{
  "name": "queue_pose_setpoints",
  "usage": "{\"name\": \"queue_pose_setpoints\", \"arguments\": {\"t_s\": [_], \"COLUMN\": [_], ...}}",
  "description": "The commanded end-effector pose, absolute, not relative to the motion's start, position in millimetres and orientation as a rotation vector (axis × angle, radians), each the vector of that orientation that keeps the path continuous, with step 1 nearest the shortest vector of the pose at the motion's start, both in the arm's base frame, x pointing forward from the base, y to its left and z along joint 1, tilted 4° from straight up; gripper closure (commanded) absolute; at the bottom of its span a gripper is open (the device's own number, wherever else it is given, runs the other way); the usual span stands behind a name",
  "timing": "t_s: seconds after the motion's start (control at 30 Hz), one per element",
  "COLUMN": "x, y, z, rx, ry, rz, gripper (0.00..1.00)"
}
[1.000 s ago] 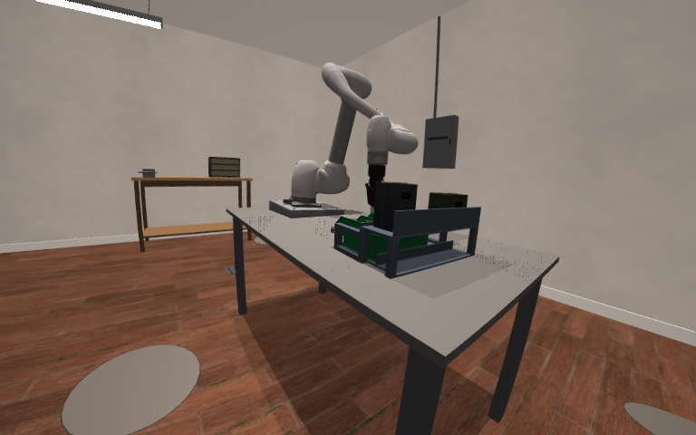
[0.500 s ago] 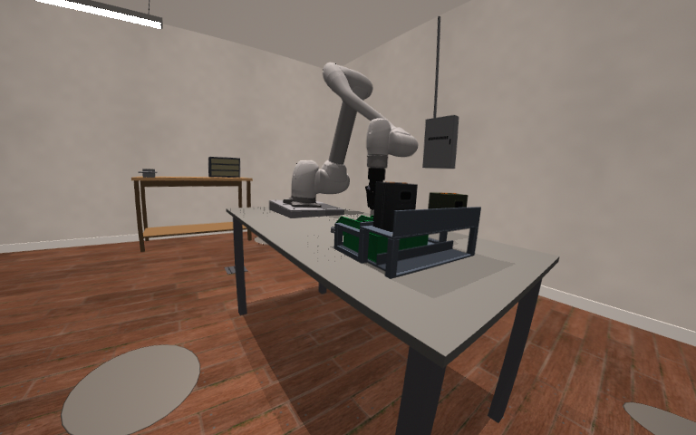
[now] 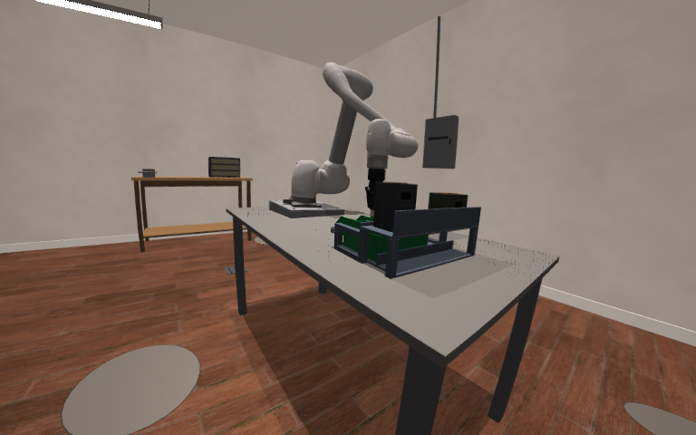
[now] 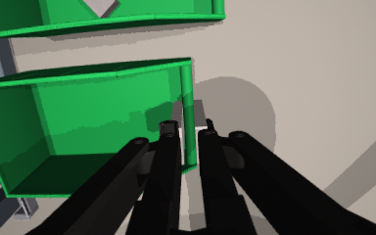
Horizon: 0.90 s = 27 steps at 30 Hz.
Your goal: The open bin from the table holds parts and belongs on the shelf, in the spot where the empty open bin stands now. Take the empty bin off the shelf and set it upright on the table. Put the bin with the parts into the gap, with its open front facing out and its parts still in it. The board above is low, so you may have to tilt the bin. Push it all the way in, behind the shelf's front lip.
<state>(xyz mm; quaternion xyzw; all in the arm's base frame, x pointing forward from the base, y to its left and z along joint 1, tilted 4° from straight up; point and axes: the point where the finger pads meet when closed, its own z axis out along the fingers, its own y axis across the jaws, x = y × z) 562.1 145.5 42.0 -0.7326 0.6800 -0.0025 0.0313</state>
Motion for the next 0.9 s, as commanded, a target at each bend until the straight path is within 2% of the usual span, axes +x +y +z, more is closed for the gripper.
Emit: {"name": "queue_pose_setpoints", "arguments": {"t_s": [0.0, 0.1, 0.13, 0.87], "x": [562.1, 562.1, 562.1, 562.1], "y": [145.5, 145.5, 145.5, 145.5], "z": [42.1, 42.1, 42.1, 42.1], "rx": [-2.257, -2.257, -2.257, -2.257], "ry": [2.095, 2.095, 2.095, 2.095], "rz": [-0.008, -0.008, -0.008, -0.008], "gripper": [0.9, 0.9, 0.38, 0.38]}}
